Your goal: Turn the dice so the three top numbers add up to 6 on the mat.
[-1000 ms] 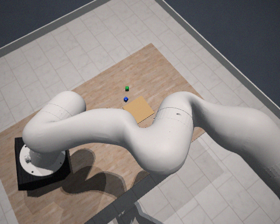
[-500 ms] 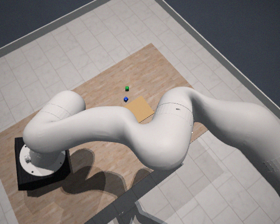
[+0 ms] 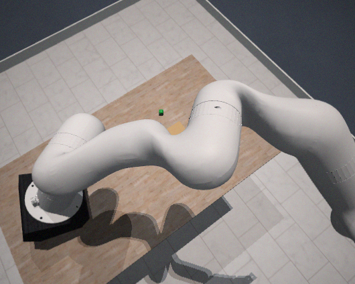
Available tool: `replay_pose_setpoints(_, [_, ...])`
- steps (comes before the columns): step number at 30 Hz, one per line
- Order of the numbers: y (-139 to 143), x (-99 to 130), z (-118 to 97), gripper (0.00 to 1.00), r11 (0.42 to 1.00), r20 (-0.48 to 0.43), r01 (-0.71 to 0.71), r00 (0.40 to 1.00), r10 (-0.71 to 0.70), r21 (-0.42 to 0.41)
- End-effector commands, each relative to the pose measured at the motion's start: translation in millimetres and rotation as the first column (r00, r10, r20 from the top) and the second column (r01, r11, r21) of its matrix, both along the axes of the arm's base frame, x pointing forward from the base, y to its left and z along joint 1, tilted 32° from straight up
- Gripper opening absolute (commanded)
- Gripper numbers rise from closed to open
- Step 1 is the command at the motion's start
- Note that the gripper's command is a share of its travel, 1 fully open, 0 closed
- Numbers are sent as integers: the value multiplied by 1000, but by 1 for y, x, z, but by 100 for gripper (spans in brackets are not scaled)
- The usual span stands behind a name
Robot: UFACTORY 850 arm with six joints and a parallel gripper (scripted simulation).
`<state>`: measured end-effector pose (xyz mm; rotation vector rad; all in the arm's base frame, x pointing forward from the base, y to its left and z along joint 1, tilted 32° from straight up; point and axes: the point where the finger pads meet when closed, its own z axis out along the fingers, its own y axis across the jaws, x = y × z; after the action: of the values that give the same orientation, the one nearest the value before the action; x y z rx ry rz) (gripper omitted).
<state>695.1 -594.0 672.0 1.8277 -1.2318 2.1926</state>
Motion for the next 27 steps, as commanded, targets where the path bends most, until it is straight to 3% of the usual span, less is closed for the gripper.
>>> replay_pose_setpoints(1, [58, 8, -39, 100, 997, -73, -51, 996, 55, 55])
replay_pose_setpoints(4, [58, 8, -39, 100, 997, -73, -51, 996, 55, 55])
replay_pose_setpoints(5, [92, 12, -63, 100, 993, -121, -80, 988, 90, 89])
replay_pose_setpoints(9, [92, 12, -64, 100, 993, -121, -80, 988, 90, 89])
replay_pose_setpoints(10, [128, 14, -90, 100, 986, -171, -108, 977, 128, 124])
replay_pose_setpoints(13, [128, 14, -90, 100, 986, -171, -108, 977, 128, 124])
replay_pose_setpoints(14, [160, 12, -114, 100, 978, -222, -134, 960, 168, 159])
replay_pose_setpoints(17, [165, 12, -117, 100, 978, -222, -134, 960, 168, 159])
replay_pose_setpoints(18, [194, 7, -139, 100, 968, -273, -158, 939, 208, 194])
replay_pose_setpoints(21, [203, 6, -144, 100, 968, -273, -158, 939, 208, 194])
replay_pose_setpoints(22, [229, 0, -165, 100, 957, -324, -179, 913, 248, 228])
replay_pose_setpoints(23, [238, -3, -170, 100, 957, -324, -179, 913, 248, 228])
replay_pose_setpoints(26, [241, -3, -172, 100, 957, -324, -179, 913, 248, 228])
replay_pose_setpoints(27, [273, -14, -196, 100, 945, -372, -198, 883, 287, 260])
